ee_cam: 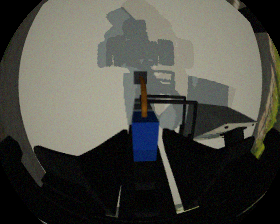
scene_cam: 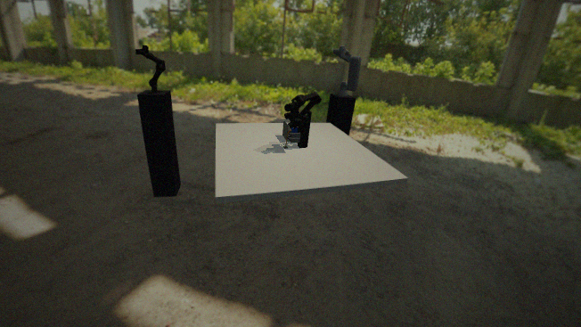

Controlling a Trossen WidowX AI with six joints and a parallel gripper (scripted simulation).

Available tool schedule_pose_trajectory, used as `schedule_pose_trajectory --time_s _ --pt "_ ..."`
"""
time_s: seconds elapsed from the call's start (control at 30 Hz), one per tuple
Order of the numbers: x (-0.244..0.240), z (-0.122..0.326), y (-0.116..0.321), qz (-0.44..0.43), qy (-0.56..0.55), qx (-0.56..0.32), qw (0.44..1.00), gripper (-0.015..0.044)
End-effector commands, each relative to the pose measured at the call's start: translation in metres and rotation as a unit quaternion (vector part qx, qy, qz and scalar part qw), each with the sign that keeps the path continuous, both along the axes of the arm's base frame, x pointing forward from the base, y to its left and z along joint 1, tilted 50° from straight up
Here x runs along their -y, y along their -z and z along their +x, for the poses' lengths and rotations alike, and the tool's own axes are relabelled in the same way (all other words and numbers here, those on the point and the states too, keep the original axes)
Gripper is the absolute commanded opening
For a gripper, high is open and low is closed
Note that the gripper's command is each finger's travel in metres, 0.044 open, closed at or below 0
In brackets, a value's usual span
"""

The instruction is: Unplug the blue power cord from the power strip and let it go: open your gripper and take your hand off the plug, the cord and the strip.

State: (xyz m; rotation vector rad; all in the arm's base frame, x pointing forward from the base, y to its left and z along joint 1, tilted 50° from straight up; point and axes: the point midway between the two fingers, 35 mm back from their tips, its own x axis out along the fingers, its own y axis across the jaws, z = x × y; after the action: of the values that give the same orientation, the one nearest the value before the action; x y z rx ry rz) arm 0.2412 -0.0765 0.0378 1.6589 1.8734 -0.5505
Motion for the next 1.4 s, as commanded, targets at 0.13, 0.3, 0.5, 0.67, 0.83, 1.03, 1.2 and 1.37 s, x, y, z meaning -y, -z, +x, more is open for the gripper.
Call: schedule_pose_trajectory --time_s 0.13,0.3,0.5,0.67,0.83,1.03,1.2,1.37 --pt "-0.008 -0.001 0.006 0.001 0.003 -0.001 1.0 0.016" --pt "-0.006 -0.001 0.004 0.001 -0.001 -0.001 1.0 0.0055" --pt "-0.006 -0.001 0.004 0.001 -0.001 -0.001 1.0 0.0015" --pt "-0.005 0.0 0.005 0.0 -0.001 -0.001 1.0 0.0" --pt "0.0 0.001 0.01 0.0 0.0 0.0 1.0 0.0" --pt "0.007 0.003 0.017 0.0 0.0 0.0 1.0 0.0" --pt "0.012 0.005 0.022 0.0 0.001 0.0 1.0 0.0" --pt "0.018 0.006 0.028 0.0 0.001 0.0 1.0 0.0"
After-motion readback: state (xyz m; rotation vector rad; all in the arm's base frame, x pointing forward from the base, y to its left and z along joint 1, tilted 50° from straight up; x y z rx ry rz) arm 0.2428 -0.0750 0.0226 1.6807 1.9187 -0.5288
